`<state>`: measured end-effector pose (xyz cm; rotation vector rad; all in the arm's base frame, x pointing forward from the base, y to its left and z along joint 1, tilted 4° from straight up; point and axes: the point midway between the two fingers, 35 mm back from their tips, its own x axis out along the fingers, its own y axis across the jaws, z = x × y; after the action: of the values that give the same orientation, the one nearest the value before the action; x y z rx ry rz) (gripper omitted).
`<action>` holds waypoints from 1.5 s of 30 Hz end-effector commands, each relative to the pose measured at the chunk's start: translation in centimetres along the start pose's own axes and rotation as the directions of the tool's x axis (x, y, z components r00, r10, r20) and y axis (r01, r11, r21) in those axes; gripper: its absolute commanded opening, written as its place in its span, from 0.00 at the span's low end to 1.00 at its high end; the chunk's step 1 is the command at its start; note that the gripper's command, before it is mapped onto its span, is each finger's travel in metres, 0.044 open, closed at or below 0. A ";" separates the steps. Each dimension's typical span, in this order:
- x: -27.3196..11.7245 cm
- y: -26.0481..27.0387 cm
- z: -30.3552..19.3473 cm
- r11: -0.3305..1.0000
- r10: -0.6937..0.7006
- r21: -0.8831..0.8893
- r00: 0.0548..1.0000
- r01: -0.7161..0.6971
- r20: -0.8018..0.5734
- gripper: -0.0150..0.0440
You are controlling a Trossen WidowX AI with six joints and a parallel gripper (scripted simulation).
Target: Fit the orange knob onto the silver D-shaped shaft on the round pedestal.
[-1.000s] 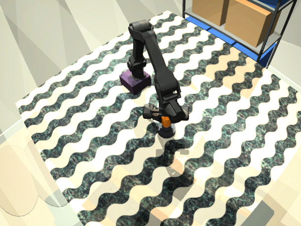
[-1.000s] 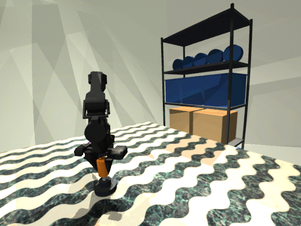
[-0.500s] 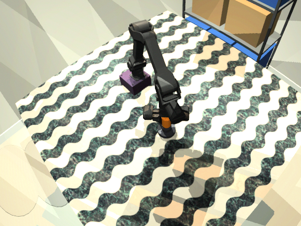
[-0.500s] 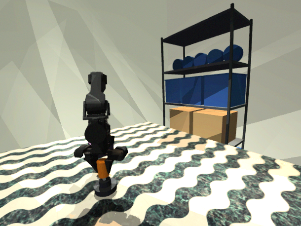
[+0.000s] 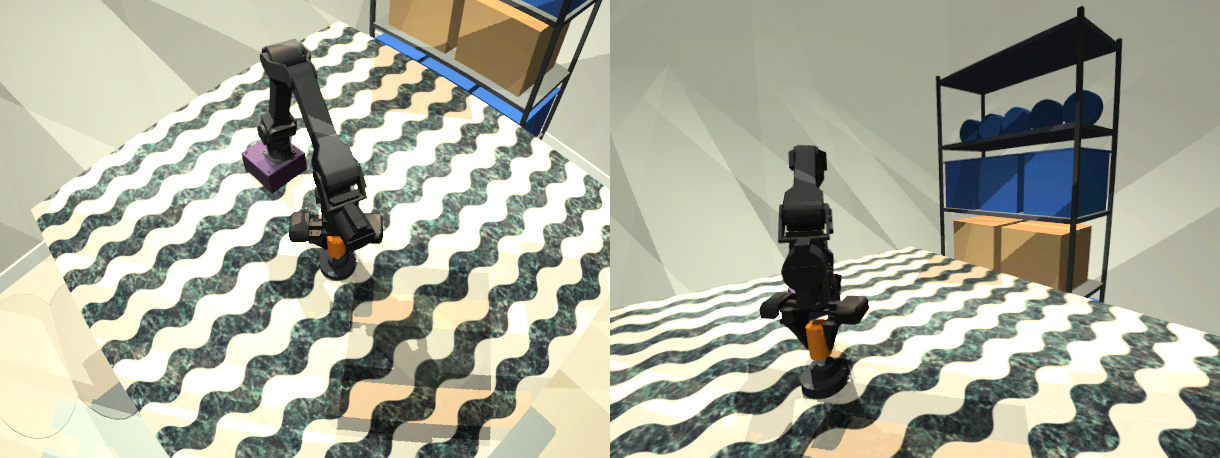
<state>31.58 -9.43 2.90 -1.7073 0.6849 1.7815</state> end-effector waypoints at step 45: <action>-0.4 0.0 0.0 0.982 -0.002 -0.190 1.000 0.001 -0.008 0.25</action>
<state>31.72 -9.47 2.85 -1.8349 0.5258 1.8976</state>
